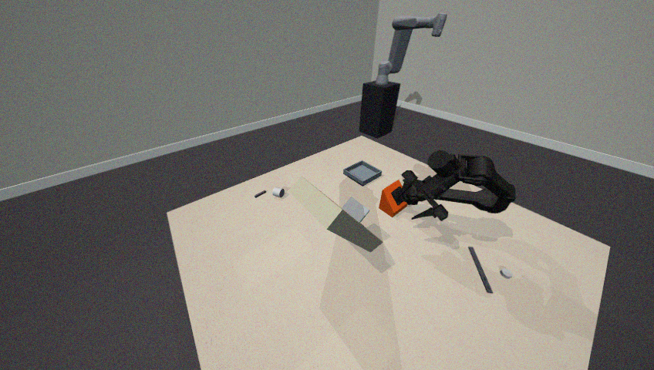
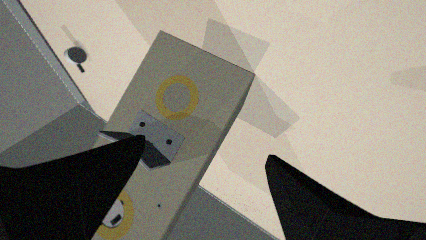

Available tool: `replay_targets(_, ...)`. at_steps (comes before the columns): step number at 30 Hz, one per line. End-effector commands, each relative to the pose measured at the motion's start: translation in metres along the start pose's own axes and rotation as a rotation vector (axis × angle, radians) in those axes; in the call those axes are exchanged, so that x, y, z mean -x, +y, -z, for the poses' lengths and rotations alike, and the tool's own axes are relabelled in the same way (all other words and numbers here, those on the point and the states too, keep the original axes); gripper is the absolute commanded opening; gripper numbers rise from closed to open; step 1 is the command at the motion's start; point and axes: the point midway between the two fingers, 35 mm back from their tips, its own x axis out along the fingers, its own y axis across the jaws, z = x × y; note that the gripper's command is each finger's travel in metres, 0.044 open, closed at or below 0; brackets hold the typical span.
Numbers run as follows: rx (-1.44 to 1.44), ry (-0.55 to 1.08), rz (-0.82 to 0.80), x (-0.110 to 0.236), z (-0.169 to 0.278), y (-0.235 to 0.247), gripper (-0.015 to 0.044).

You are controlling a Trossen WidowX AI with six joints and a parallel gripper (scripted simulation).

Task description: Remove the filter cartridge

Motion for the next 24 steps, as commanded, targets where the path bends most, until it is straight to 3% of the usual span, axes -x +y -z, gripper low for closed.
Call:
replay_targets(1, 0.014, 0.002, 0.001, 0.0, 0.002, 0.001, 0.0374)
replay_targets(11, 0.861, 0.173, 0.01, -0.016, 0.076, 0.057, 0.0111)
replay_targets(18, 1.538, 0.339, -0.087, -0.029, 0.118, 0.096, 0.0108)
replay_targets(24, 1.922, 0.429, -0.2, -0.037, 0.137, 0.118, 0.0108)
